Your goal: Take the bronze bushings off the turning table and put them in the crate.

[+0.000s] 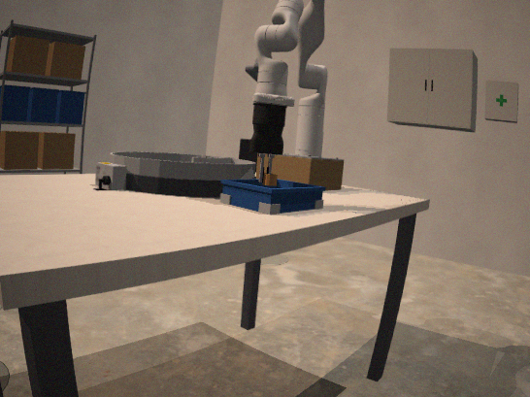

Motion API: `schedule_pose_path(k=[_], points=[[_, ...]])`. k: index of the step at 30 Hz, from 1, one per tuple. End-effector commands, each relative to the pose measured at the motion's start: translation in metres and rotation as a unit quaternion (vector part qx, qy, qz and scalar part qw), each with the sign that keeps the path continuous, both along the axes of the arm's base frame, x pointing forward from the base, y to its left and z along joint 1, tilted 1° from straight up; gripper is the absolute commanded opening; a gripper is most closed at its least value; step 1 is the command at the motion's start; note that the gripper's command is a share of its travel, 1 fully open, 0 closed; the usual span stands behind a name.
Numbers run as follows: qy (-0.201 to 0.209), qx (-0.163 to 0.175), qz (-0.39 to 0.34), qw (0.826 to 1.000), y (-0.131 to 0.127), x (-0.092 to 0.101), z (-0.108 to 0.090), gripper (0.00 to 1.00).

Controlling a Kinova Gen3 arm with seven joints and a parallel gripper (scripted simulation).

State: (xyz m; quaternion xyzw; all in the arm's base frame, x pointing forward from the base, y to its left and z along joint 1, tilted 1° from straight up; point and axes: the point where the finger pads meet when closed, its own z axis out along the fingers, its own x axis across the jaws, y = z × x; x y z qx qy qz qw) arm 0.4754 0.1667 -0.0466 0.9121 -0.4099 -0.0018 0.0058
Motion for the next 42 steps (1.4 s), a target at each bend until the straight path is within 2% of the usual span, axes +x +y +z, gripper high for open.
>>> schedule_pose_path(k=[1, 42], points=[[-0.001, 0.000, 0.000, 1.000, 0.000, 0.000, -0.002, 0.00], [0.000, 0.000, 0.000, 1.000, 0.000, 0.000, -0.025, 0.00]])
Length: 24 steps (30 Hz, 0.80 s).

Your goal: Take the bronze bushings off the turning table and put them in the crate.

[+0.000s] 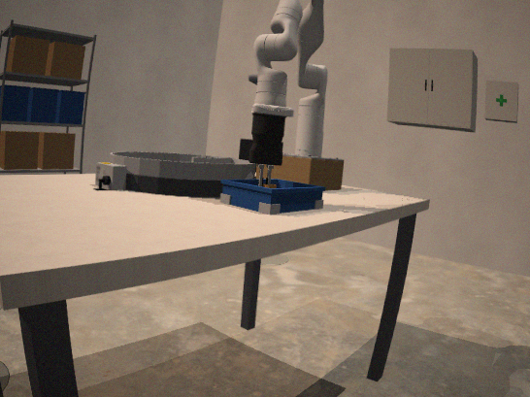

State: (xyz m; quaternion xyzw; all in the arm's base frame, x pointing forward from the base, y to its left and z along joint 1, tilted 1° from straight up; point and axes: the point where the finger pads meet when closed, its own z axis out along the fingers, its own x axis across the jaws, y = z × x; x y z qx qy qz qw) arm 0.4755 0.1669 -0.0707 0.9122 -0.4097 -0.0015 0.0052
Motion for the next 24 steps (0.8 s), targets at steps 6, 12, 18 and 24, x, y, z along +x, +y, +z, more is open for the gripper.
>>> schedule_pose_path(k=[6, 12, 18, 24], points=[[0.000, 0.000, 0.000, 1.000, -0.0003, 0.0001, -0.0004, 0.00], [0.000, 0.000, 0.000, 1.000, -0.0004, 0.0001, -0.0072, 0.00], [0.000, 0.000, 0.000, 1.000, -0.0004, 0.0000, -0.0089, 0.00], [0.000, 0.000, 0.000, 1.000, -0.0004, 0.0000, -0.0089, 0.00]])
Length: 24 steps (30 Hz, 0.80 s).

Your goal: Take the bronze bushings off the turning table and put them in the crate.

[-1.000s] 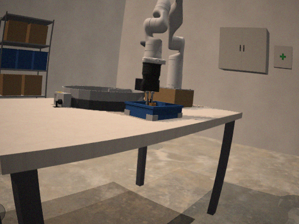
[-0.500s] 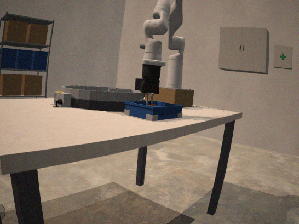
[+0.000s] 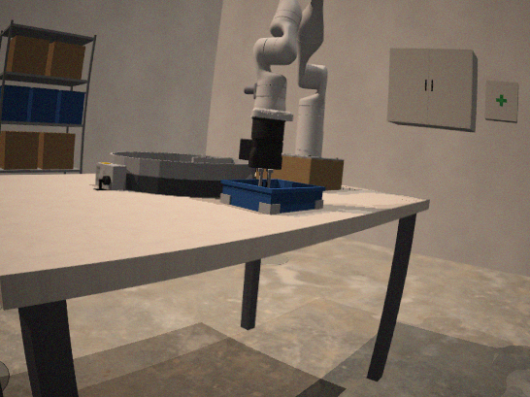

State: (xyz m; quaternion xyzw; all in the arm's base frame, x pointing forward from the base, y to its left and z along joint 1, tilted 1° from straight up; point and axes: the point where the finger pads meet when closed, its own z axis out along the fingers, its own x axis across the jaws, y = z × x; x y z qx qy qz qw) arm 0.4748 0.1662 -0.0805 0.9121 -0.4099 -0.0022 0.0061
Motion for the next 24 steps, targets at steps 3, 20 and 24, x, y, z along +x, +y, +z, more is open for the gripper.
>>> schedule_pose_path(k=[3, 20, 24], points=[[-0.001, 0.000, 0.000, 1.000, 0.0003, 0.0008, -0.0004, 0.00], [-0.001, 0.000, 0.000, 1.000, 0.0003, 0.0008, -0.0024, 0.42], [-0.001, 0.000, 0.000, 1.000, 0.0003, 0.0008, -0.0024, 0.42]])
